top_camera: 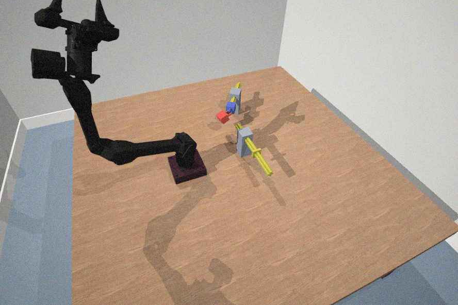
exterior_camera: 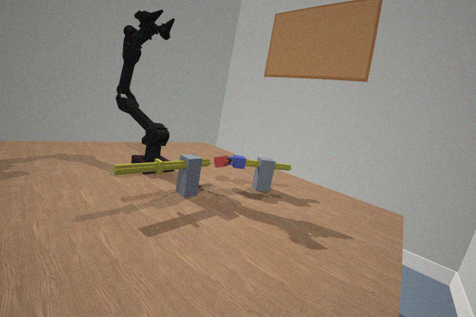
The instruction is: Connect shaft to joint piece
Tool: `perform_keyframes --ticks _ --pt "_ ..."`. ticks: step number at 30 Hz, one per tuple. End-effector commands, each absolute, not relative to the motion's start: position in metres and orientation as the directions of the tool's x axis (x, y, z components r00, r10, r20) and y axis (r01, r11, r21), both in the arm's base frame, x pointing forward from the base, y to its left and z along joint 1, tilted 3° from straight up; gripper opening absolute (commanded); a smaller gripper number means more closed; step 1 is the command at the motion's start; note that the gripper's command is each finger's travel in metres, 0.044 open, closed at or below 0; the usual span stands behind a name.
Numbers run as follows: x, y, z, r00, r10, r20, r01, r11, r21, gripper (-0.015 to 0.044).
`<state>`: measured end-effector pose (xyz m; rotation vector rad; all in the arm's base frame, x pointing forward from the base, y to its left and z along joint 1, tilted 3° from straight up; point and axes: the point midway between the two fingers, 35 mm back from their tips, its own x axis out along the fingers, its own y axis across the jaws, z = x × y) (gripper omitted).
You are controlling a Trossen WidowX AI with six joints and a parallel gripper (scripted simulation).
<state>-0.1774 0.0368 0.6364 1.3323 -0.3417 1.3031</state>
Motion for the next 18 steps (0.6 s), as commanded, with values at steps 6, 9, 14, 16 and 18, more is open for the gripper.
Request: perform_keyframes --ticks 6,9,14,16,18 --pt "-0.086 0.042 0.634 0.516 0.504 0.692 -0.718 -0.186 0.671 0.0440" --pt "-0.056 0.046 0.629 0.572 0.514 0.639 -0.671 -0.156 0.725 0.0440" --pt "-0.013 0.052 0.617 0.648 0.528 0.549 -0.599 -0.091 0.795 0.0440" --pt "0.003 0.055 0.611 0.676 0.533 0.509 -0.568 -0.063 0.820 0.0440" --pt "0.020 0.058 0.604 0.702 0.540 0.465 -0.533 -0.036 0.845 0.0440"
